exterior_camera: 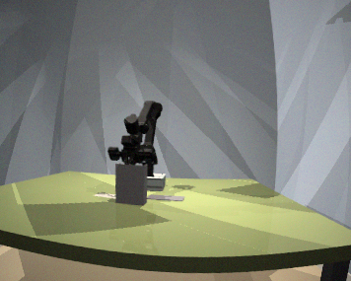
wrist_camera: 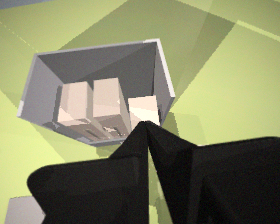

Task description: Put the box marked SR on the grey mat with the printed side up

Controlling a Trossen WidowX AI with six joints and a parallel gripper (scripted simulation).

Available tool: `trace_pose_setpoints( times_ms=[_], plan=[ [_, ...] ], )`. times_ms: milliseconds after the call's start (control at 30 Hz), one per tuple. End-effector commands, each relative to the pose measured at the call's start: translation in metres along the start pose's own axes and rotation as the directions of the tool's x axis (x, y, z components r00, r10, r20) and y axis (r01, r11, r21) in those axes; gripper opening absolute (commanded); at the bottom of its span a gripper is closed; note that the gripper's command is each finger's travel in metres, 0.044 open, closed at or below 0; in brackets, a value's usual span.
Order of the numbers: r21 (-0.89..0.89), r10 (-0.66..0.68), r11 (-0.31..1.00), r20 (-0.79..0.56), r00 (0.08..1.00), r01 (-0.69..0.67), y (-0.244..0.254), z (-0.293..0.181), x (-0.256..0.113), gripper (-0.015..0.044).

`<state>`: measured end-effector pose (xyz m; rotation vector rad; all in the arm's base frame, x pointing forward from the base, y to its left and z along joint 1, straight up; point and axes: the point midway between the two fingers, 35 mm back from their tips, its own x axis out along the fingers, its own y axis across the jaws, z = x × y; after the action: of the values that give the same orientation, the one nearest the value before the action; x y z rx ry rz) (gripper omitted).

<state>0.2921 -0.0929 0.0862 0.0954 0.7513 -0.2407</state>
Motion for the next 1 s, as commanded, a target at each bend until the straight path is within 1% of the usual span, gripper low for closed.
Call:
trace_pose_setpoints(
  times_ms=[0, 967],
  plan=[
    [-0.003, 0.003, 1.000, -0.013, 1.000, -0.003, 0.000, -0.006, 0.000, 0.0000],
    [-0.003, 0.003, 1.000, -0.014, 1.000, -0.003, 0.000, -0.020, -0.003, 0.0000]
  ],
)
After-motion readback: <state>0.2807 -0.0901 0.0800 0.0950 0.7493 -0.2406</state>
